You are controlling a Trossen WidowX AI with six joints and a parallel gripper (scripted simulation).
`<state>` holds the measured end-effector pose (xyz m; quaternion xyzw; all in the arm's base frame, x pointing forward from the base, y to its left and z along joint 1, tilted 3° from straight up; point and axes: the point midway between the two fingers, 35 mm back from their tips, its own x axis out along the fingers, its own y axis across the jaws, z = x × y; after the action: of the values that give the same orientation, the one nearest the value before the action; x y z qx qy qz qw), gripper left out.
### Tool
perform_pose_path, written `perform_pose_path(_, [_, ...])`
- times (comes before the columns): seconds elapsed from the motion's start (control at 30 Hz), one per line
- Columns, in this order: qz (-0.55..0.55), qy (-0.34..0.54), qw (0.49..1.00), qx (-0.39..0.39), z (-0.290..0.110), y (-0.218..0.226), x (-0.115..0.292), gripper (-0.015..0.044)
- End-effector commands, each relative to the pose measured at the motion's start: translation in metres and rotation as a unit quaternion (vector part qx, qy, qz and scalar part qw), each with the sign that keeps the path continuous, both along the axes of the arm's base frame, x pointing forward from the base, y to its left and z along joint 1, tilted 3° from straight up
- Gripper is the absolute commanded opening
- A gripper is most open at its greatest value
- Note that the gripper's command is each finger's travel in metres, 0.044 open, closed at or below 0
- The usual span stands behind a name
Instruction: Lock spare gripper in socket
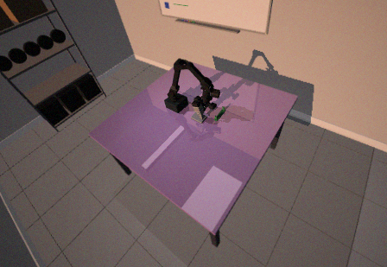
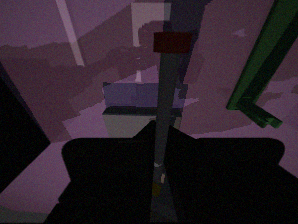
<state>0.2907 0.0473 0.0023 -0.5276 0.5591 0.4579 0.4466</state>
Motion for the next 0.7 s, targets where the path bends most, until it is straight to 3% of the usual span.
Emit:
perform_pose_path(0.0, [0.003, -0.001, 1.000, -0.001, 0.0001, -0.0036, 0.0007, 0.0000])
perform_pose_path(0.33, [0.003, 0.000, 1.000, -0.001, -0.0001, -0.0063, 0.0006, 0.0000])
perform_pose_path(0.57, [0.000, 0.002, 1.000, 0.001, -0.0004, -0.0053, 0.0000, 0.0184])
perform_pose_path(0.67, [0.000, 0.002, 1.000, 0.001, -0.0004, -0.0053, 0.0000, 0.0200])
